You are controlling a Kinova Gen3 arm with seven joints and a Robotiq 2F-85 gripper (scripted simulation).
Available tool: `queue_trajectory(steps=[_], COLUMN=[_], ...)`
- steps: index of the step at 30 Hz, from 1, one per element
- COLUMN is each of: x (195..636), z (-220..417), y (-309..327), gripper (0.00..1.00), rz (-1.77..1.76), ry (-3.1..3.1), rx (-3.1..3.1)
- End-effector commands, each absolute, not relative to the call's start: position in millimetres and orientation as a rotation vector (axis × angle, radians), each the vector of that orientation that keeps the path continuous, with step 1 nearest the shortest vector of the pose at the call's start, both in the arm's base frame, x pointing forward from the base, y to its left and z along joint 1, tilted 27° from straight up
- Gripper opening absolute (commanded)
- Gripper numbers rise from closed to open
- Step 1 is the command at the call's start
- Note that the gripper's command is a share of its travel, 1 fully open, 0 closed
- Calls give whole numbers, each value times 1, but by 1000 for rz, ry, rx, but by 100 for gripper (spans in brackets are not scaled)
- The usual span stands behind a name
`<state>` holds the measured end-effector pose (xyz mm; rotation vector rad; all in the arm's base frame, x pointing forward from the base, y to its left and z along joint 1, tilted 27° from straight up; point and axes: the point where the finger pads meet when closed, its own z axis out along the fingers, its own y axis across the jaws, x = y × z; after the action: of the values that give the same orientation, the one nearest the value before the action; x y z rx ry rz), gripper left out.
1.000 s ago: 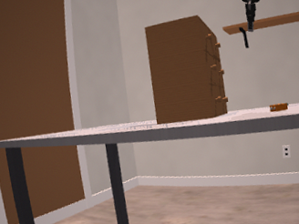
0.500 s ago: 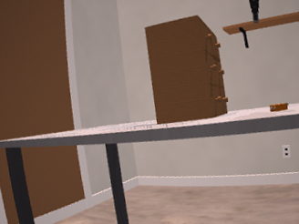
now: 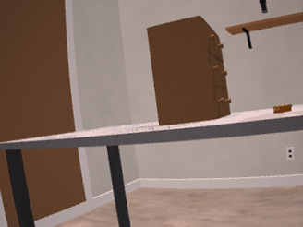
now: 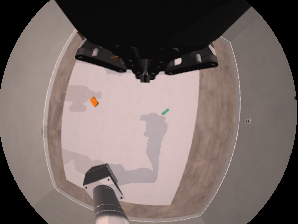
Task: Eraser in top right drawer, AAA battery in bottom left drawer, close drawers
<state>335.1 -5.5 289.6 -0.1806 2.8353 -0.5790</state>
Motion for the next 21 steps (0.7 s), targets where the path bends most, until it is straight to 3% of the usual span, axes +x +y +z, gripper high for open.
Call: queue_trajectory(steps=[1, 21], x=[333, 322], z=[295, 303], y=[-1, 1], gripper=[0, 0], rz=[-591, -598], ry=[2833, 2863], rx=[-205, -194])
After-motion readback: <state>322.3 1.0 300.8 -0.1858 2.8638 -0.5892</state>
